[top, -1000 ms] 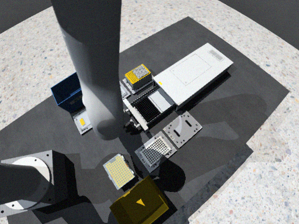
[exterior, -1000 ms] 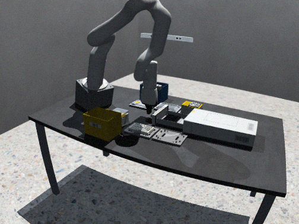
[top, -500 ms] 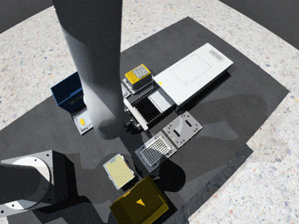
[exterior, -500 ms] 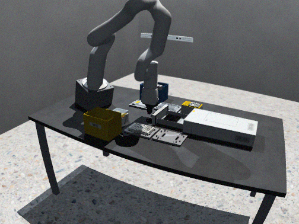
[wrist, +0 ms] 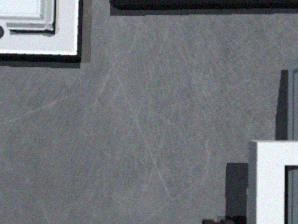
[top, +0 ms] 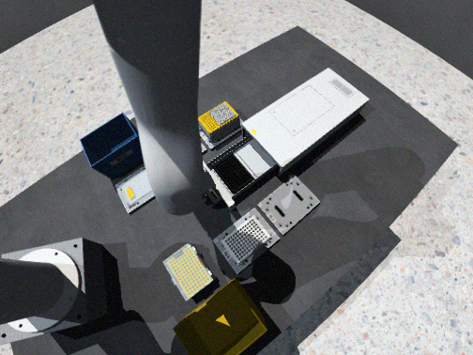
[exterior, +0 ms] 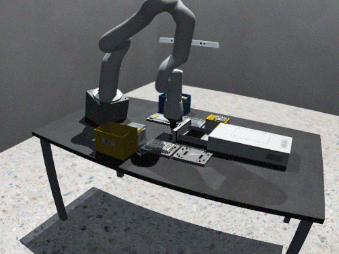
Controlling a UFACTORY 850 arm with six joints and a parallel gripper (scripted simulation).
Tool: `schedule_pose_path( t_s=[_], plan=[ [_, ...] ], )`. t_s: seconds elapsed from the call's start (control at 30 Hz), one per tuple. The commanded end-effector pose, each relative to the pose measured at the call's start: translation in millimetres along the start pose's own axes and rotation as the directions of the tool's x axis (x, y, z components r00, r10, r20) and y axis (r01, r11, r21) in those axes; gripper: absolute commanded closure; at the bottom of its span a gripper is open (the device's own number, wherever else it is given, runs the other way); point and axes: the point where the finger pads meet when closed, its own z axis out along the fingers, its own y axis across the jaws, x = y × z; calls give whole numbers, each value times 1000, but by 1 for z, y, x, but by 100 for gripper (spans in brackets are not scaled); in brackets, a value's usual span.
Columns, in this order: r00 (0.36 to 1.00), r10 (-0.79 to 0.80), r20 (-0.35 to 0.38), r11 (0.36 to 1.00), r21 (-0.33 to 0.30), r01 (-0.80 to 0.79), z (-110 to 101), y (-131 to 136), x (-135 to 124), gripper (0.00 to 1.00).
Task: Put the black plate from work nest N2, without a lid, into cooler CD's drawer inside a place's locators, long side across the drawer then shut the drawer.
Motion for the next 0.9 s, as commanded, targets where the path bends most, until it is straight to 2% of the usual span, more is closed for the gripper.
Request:
schedule_pose_path(
  t_s=[0.0, 0.87],
  plan=[
    [1000, 0, 2, 1000, -1, 0, 0, 7, 0, 100],
    [1000, 0, 2, 1000, -1, 0, 0, 40, 0, 100]
  ],
)
